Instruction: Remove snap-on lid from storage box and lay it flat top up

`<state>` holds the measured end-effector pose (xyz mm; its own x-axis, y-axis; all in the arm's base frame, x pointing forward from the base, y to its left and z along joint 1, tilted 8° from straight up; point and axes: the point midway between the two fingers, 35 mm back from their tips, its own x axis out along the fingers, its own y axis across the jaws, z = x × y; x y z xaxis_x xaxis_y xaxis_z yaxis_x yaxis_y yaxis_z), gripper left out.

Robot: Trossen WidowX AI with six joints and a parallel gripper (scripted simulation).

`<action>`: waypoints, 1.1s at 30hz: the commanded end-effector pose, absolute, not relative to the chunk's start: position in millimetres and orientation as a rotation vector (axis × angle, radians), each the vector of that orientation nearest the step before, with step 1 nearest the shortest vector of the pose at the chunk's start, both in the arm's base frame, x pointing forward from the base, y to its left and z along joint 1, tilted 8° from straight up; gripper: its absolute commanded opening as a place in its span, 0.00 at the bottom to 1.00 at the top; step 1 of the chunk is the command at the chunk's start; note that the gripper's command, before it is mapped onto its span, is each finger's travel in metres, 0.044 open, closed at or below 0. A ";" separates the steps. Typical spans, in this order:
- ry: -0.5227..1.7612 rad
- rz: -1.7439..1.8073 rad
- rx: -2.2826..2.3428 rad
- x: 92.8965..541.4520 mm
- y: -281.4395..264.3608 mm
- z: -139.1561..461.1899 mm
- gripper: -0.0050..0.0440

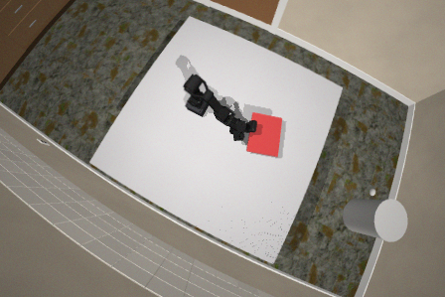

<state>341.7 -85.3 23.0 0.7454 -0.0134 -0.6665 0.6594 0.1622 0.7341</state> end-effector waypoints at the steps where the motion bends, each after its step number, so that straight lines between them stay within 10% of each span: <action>1: 0.594 -0.522 1.336 341.7 -85.2 23.9 0.10; 33: 0.594 -0.522 1.336 340.4 -84.2 30.3 0.00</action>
<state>340.3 -84.6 27.6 0.7437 -0.0125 -0.6684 0.6612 0.1615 0.7326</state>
